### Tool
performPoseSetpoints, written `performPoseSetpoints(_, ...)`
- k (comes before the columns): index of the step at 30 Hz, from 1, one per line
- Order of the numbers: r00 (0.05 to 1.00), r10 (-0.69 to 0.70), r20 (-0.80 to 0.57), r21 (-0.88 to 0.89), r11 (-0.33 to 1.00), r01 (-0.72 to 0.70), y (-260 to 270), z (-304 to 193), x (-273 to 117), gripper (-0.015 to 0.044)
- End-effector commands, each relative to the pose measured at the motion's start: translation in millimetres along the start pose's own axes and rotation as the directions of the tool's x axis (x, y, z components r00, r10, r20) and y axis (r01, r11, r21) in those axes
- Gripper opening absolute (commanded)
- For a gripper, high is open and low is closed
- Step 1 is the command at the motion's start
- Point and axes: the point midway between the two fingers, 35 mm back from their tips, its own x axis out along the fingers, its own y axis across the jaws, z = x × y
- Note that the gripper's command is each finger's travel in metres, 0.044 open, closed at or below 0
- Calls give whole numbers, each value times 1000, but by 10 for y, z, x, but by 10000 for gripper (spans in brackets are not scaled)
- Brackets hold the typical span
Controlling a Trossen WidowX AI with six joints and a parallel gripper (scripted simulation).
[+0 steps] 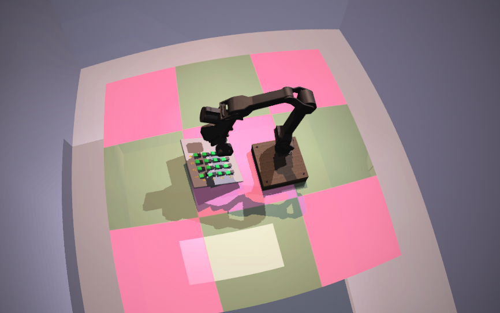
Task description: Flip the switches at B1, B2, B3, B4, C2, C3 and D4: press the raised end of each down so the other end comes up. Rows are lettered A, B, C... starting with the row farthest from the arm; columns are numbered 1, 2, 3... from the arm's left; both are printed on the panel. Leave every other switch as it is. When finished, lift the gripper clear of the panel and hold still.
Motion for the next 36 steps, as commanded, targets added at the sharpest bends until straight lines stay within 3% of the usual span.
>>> performPoseSetpoints(1, 1000, 5, -11, -1, 1000, -5, 167, -61, -35, 0)
performPoseSetpoints(7, 1000, 9, -10, 1, 1000, -9, 641, -236, -41, 0)
performPoseSetpoints(10, 1000, 9, -12, 1, 1000, -9, 641, -234, -13, 0)
performPoseSetpoints(14, 999, 9, -35, 1, 1000, -9, 644, -231, 309, 0)
performPoseSetpoints(36, 999, 9, -35, 1, 1000, -9, 646, -232, 491, 0)
